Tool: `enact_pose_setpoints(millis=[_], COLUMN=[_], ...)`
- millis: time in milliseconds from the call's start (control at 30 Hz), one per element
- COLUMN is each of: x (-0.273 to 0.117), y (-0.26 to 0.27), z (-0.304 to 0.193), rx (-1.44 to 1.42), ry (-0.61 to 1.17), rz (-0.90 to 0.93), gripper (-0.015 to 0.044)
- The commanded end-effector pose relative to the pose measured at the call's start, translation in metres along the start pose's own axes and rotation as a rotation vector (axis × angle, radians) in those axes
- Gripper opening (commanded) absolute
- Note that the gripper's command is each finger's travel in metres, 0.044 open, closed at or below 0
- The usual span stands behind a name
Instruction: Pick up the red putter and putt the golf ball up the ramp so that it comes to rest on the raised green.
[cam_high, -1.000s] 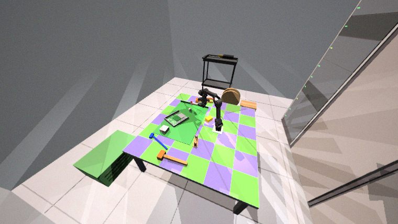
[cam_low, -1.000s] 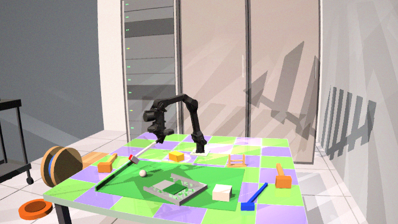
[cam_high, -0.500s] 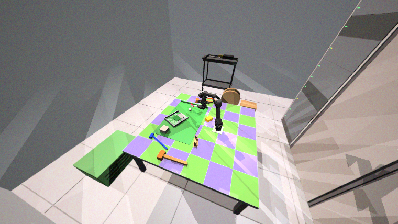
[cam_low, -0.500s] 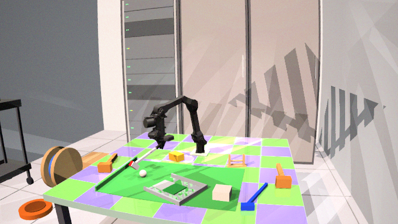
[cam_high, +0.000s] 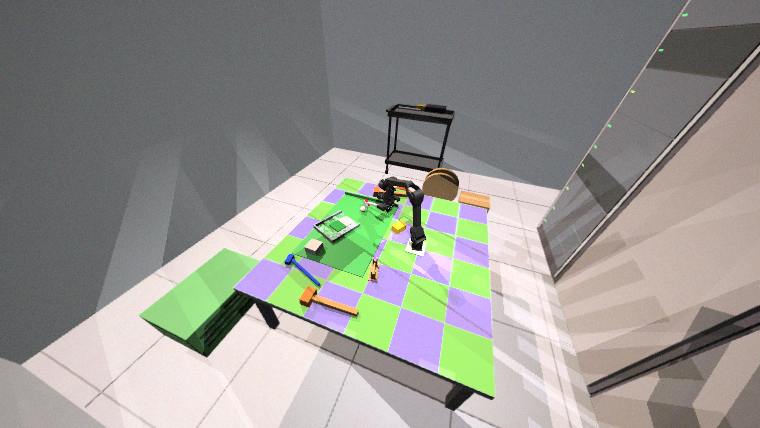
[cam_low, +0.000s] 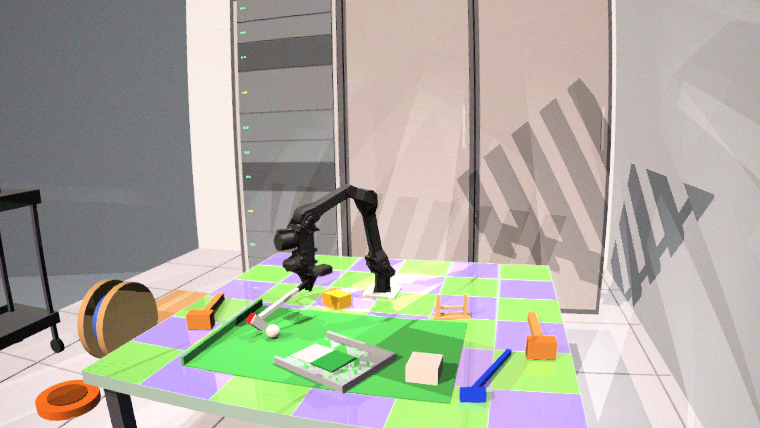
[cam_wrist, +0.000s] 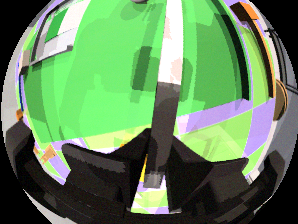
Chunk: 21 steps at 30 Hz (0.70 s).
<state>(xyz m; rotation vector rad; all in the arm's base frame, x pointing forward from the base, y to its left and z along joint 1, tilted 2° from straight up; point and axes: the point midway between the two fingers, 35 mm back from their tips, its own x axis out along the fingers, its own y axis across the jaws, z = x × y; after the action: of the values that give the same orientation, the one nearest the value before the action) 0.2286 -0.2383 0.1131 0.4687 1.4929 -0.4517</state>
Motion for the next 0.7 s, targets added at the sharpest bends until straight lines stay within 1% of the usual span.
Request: enact_pose_setpoints(millis=[0, 433, 667], x=[0.007, 0.006, 0.008], y=[-0.001, -0.001, -0.027], z=[0.001, 0.000, 0.000], rx=[0.004, 0.000, 0.003], ry=[-0.003, 0.001, -0.003], rz=[-0.004, 0.000, -0.006], gripper=[0.0000, 0.0000, 0.0000])
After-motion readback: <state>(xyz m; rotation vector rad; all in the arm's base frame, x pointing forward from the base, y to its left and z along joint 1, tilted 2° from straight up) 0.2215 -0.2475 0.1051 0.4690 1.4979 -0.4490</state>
